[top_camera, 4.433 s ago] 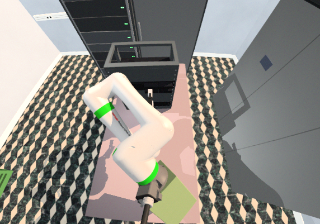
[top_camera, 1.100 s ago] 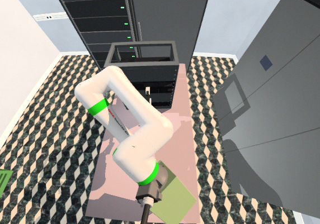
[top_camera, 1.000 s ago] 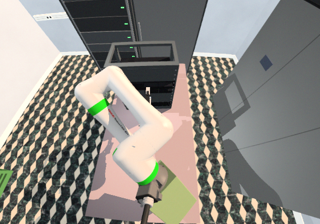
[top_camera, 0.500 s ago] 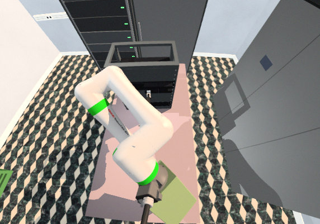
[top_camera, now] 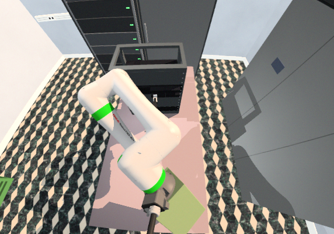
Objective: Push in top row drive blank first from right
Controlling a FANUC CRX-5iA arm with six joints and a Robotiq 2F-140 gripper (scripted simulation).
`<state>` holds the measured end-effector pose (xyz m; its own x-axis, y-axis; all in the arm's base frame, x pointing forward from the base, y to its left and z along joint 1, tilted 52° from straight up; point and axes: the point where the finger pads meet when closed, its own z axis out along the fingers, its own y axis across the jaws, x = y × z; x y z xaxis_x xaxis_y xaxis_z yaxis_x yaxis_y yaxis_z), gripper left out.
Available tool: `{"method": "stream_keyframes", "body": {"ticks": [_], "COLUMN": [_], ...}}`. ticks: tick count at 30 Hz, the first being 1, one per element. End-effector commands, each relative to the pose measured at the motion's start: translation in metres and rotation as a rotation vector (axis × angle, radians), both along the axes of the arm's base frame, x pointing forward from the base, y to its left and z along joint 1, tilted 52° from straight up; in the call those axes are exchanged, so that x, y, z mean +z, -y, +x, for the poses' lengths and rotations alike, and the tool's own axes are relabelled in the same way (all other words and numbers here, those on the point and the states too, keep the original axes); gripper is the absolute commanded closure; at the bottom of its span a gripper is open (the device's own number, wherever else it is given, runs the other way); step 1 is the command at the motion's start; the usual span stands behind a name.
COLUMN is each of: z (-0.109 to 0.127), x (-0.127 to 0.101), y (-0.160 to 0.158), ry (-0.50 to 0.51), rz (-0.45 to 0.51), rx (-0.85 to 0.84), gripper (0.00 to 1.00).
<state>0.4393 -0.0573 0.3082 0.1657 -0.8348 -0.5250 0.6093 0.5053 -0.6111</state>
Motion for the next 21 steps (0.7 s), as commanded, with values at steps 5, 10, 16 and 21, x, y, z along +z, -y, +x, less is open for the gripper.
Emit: {"method": "stream_keyframes", "body": {"ticks": [5,10,16,21], "z": [-0.001,-0.001,-0.002,-0.004], "x": [-0.001,-0.007,-0.017,-0.034], "y": [0.002,0.011,0.025,0.049], "ry": [0.0,0.0,0.0,0.0], "rz": [0.0,0.0,0.0,0.0], "rx": [-0.001,-0.001,-0.001,-0.001], "gripper": [0.9,0.9,0.9,0.9]}}
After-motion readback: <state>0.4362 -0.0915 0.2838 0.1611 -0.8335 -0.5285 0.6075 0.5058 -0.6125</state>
